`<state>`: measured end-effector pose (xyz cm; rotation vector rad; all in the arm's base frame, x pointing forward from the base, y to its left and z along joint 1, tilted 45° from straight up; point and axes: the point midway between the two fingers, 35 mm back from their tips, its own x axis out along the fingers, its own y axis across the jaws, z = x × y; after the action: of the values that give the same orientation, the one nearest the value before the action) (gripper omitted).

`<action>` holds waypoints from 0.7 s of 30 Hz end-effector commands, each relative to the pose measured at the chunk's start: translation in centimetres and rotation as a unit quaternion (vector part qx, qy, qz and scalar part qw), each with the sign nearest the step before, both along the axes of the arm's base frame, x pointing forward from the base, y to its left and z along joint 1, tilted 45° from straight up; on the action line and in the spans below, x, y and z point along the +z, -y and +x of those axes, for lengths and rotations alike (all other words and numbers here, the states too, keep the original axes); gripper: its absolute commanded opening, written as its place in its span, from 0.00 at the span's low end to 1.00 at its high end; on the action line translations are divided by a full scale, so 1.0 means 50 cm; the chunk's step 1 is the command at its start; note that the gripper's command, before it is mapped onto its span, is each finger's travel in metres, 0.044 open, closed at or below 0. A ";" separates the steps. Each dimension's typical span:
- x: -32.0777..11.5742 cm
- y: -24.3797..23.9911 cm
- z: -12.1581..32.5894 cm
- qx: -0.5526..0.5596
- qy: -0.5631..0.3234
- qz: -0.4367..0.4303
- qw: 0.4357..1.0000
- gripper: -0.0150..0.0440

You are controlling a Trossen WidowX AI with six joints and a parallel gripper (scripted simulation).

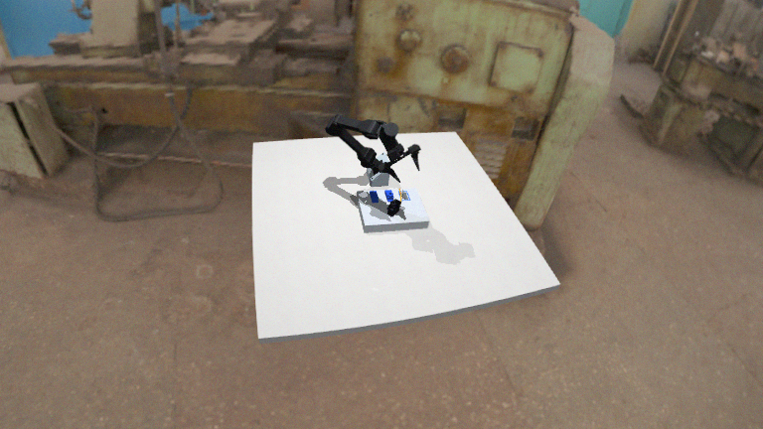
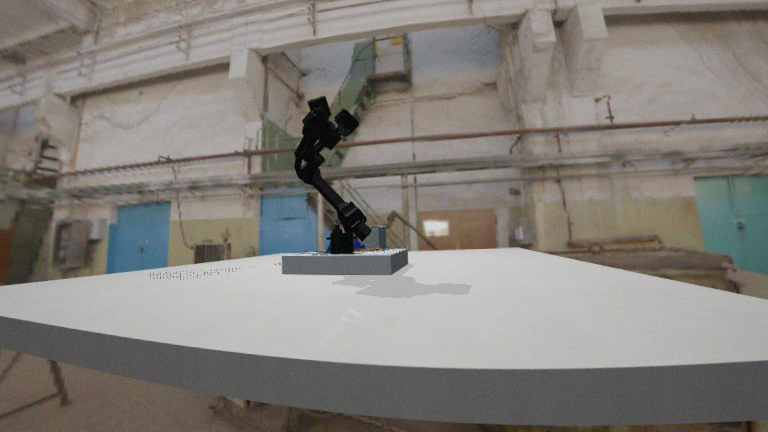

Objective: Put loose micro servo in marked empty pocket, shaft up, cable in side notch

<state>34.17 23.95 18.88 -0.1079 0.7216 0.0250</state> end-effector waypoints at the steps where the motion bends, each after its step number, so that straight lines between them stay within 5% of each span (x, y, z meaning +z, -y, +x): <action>1: -0.049 0.025 -0.005 -0.057 -0.040 -0.004 0.998 1.00; 21: -0.233 0.177 -0.084 -0.349 -0.163 -0.090 0.919 1.00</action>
<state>30.52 16.23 7.88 -0.0205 1.0574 -0.6177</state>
